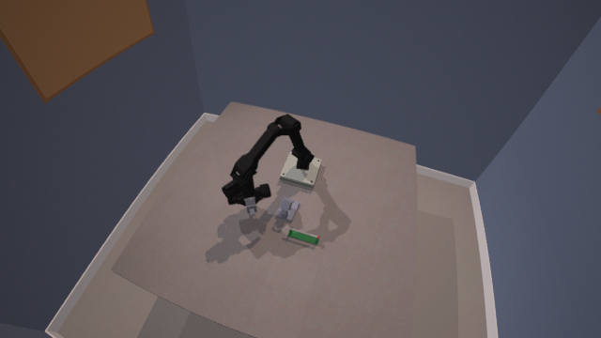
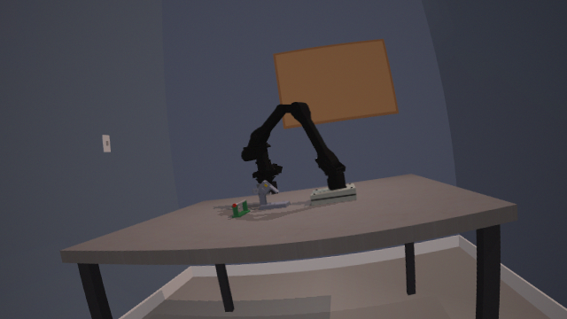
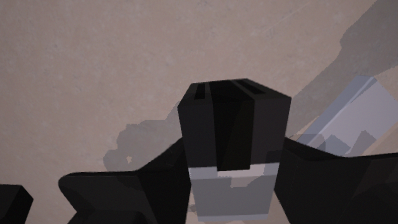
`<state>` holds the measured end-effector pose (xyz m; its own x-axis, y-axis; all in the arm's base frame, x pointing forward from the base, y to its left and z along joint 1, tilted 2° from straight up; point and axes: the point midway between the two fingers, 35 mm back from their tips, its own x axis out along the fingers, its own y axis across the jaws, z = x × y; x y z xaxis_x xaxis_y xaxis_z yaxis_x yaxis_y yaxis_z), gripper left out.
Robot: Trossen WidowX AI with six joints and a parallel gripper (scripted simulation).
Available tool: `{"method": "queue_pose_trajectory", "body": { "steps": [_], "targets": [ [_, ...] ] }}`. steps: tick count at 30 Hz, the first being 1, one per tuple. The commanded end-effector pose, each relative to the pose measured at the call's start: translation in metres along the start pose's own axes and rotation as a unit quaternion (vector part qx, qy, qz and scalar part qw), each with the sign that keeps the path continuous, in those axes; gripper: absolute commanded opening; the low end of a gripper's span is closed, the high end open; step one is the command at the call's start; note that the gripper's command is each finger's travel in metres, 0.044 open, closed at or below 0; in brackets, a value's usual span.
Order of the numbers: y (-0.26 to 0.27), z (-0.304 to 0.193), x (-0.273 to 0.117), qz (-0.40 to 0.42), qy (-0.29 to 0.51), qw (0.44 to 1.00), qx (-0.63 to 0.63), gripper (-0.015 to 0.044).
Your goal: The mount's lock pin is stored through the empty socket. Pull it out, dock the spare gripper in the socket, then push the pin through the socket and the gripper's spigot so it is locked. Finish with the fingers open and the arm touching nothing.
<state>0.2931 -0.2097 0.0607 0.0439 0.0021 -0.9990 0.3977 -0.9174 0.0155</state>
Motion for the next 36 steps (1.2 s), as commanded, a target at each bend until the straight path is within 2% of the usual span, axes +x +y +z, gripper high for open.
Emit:
{"method": "queue_pose_trajectory", "body": {
  "steps": [1,18,36],
  "targets": [
    [0.0002,-0.0008,-0.0051,0.008,0.004,0.999,0.046,0.0000],
    [-0.0040,-0.0015,-0.0064,0.007,0.005,0.969,0.249,0.0000],
    [-0.0083,-0.0022,-0.0077,0.007,0.007,0.896,0.444,0.0000]
  ]
}}
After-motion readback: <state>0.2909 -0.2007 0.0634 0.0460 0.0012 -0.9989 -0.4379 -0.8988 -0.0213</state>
